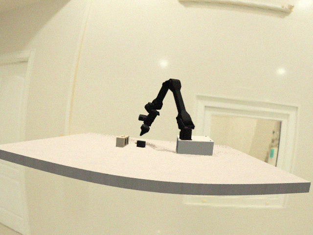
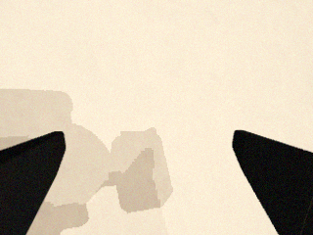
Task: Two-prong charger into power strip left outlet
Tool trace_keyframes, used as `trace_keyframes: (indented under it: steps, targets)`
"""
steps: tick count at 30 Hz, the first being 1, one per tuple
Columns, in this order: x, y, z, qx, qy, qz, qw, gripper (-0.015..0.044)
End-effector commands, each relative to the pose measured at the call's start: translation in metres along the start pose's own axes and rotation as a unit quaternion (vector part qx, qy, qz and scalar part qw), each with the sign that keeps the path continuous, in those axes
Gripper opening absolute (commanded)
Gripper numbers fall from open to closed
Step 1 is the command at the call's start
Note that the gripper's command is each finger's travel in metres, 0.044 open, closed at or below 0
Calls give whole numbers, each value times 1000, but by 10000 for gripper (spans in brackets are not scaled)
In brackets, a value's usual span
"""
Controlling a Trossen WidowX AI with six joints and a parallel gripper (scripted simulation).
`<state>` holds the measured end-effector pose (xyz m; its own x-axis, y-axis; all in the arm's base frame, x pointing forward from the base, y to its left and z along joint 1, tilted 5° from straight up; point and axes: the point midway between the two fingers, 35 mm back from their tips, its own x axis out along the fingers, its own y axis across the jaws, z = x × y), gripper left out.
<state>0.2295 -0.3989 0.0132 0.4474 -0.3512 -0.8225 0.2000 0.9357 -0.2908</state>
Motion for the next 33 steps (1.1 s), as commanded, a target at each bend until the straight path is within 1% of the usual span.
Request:
trace_keyframes:
  steps: [1, 17, 33]
  targets:
    - [-3, 23, 7, 22, 16, 25, 999, 440]
    - [-24, 114, 29, 98, 95, 107, 985, 440]
    - [-59, 193, 33, 150, 191, 147, 959, 440]
